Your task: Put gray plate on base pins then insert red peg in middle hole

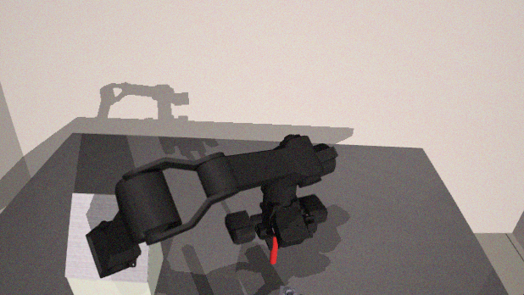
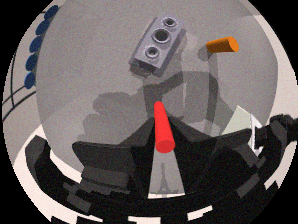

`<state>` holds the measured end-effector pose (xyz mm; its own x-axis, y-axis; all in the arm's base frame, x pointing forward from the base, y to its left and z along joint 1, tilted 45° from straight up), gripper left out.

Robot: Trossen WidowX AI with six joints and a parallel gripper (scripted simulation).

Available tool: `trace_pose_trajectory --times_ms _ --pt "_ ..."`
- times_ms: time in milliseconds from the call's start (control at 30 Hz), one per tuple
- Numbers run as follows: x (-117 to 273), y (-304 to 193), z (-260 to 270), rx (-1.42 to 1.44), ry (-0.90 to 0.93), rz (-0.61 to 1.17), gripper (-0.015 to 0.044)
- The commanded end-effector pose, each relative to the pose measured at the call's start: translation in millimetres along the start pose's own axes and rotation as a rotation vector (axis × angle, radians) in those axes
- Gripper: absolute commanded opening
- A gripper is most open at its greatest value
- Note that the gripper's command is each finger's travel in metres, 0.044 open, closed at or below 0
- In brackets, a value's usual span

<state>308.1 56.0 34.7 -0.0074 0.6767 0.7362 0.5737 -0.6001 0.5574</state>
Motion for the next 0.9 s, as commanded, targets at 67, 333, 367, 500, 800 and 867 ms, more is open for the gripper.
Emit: trace_pose_trajectory --times_ms 67,333,367,500,800,867 --pt "4 20 -3 0.003 0.010 -0.007 0.0000" --pt "4 44 -10 0.009 0.008 -0.015 0.0000" --pt "4 47 -12 0.010 0.007 -0.016 0.0000" --pt "5 58 -16 0.013 0.005 -0.021 0.0000" --pt "5 84 -28 0.019 -0.003 -0.032 0.0000" --pt "5 89 -31 0.021 -0.005 -0.035 0.0000"
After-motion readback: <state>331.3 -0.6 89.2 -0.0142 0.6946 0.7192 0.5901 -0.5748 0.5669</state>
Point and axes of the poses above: the point midway between the two fingers, 35 mm back from their tips, its own x axis back along the fingers, its own z axis across the jaws, y = z × x, the point moved 2 cm from there along x, back along the fingers, and after that the axes turned 14 degrees about x, right-handed, at the moved point
